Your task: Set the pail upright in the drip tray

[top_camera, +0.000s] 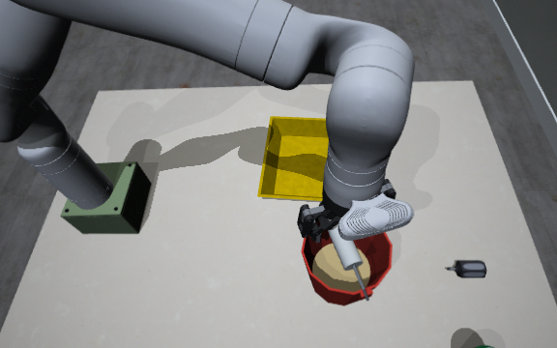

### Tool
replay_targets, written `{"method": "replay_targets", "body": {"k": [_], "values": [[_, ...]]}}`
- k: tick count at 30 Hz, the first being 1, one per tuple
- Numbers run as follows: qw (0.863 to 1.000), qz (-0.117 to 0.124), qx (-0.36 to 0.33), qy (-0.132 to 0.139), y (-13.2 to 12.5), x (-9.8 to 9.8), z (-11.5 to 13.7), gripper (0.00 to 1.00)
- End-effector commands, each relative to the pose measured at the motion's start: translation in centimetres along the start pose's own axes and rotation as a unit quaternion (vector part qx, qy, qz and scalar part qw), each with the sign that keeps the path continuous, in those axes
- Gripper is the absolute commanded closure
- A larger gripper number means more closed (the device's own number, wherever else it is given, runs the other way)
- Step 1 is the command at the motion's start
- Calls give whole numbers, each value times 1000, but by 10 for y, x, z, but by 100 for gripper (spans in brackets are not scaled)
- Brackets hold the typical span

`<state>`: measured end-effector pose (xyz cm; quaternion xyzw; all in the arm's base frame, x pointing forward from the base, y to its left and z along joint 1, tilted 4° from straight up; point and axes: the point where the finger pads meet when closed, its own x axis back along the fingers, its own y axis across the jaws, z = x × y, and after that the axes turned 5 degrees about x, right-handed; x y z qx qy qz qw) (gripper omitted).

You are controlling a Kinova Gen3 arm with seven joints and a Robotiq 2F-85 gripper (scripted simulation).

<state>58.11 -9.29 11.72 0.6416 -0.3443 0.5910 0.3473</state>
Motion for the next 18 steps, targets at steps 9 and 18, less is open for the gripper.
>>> {"method": "replay_targets", "body": {"k": [9,18], "values": [[1000,-1,7,1,0,-25,1,0],[1000,-1,7,1,0,-36,1,0]]}}
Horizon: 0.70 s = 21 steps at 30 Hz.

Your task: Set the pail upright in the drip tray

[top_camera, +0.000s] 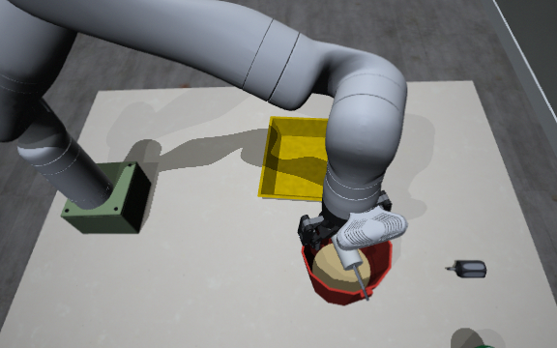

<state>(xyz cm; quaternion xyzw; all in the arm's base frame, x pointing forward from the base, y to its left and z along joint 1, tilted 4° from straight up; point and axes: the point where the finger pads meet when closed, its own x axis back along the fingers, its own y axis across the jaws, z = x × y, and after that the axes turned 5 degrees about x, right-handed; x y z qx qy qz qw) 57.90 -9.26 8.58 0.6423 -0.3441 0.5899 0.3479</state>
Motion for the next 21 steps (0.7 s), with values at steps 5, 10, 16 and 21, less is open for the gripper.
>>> {"method": "replay_targets", "body": {"k": [5,10,16,21], "values": [[1000,0,7,2,-1,-7,1,0],[1000,1,7,3,-1,-7,1,0],[1000,1,7,3,-1,-6,1,0],[1000,1,7,3,-1,-6,1,0]]}}
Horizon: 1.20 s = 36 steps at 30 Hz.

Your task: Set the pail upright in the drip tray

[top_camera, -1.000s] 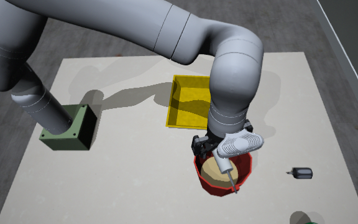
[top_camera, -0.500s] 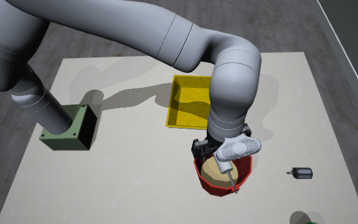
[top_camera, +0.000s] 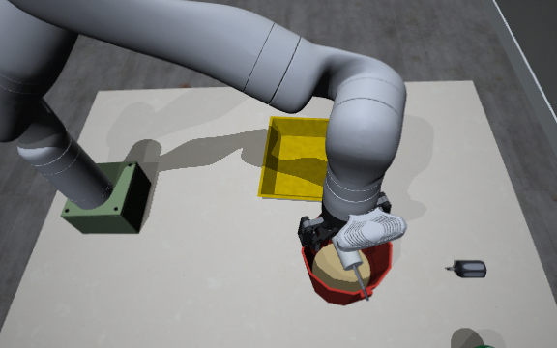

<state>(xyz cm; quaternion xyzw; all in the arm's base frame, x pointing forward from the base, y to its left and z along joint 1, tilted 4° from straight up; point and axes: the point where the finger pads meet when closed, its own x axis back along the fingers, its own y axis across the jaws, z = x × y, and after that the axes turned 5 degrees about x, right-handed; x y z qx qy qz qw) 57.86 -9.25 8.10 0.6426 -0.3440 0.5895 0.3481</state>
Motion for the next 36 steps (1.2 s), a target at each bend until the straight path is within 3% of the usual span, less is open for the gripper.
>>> {"method": "replay_targets", "body": {"k": [1,24,25,36], "values": [[1000,1,7,3,-1,-2,1,0],[1000,1,7,3,-1,-2,1,0],[1000,1,7,3,-1,-2,1,90],[1000,1,7,3,-1,-2,1,90]]}}
